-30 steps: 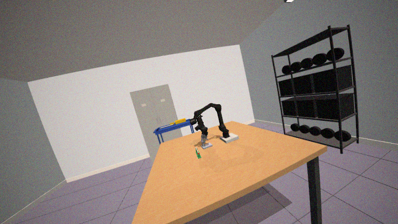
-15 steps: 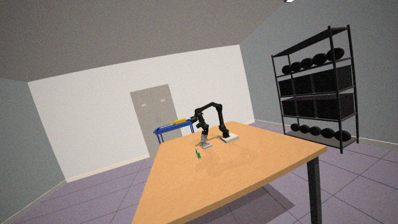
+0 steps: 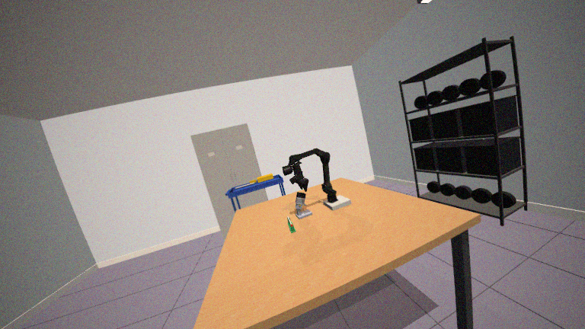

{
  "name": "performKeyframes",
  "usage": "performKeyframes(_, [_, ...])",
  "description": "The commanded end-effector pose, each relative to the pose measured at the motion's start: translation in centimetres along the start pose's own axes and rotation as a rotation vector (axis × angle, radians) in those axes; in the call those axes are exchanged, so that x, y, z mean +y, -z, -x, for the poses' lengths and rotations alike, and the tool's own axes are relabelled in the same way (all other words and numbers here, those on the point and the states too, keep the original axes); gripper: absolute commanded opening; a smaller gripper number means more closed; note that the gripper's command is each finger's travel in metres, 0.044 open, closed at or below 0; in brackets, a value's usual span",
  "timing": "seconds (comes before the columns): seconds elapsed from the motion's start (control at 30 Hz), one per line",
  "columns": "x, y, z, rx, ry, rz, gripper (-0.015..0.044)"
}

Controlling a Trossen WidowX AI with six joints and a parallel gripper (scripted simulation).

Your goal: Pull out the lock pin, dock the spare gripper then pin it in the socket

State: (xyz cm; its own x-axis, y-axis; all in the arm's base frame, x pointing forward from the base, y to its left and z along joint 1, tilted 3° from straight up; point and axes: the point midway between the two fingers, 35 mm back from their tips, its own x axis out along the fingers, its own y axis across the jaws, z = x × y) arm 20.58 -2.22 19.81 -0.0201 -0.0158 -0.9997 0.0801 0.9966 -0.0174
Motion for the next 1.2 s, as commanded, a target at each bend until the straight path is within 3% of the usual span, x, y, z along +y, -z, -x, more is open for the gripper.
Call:
performKeyframes(0.0, [0.0,0.5,0.6,-0.028,0.000,0.000,0.0440])
performKeyframes(1.17, [0.0,1.7,5.0,-0.255,0.003,-0.001,0.0440])
